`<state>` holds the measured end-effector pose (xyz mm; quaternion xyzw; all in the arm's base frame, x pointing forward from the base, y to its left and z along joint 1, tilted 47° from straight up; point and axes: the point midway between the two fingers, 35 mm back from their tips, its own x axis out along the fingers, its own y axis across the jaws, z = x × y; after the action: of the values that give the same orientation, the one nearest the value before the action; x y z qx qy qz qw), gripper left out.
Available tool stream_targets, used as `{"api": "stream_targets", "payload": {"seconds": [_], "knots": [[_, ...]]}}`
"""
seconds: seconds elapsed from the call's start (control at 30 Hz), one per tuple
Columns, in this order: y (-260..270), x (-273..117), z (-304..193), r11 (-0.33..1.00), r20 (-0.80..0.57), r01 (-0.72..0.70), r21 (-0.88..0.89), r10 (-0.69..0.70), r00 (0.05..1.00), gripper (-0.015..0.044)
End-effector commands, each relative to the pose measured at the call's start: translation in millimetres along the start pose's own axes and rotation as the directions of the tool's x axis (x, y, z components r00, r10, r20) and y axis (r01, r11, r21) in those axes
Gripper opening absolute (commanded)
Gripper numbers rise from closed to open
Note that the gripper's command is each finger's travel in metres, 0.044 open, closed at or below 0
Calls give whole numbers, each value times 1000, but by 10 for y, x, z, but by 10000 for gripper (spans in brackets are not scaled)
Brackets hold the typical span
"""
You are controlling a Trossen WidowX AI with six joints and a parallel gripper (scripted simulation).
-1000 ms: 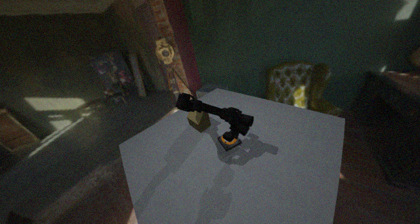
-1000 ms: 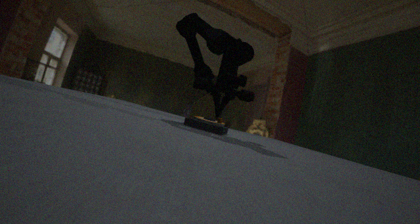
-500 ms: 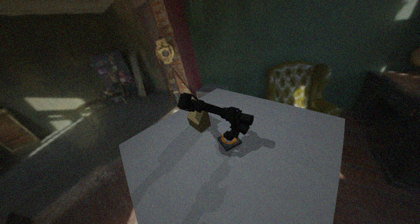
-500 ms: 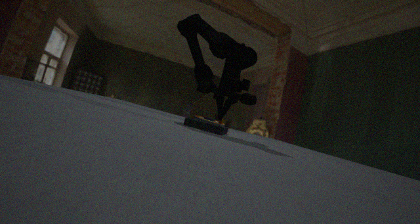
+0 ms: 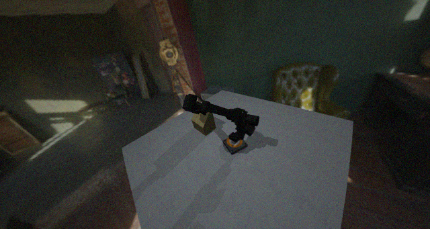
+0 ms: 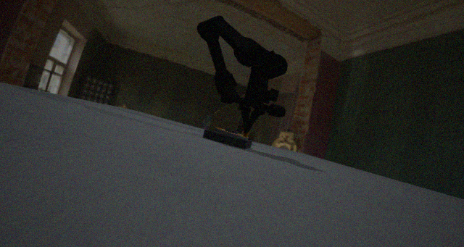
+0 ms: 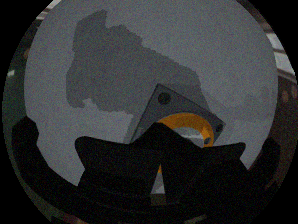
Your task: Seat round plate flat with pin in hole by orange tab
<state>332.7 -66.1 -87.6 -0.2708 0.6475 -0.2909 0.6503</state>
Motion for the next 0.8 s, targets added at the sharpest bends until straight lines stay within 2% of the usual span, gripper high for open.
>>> {"api": "stream_targets", "payload": {"seconds": [0.0, 0.77], "knots": [[43, 15, -75, 1000, -10, -3, -4, 3, 1000, 0], [130, 5, -237, 1000, -10, -4, -5, 4, 1000, 0]]}}
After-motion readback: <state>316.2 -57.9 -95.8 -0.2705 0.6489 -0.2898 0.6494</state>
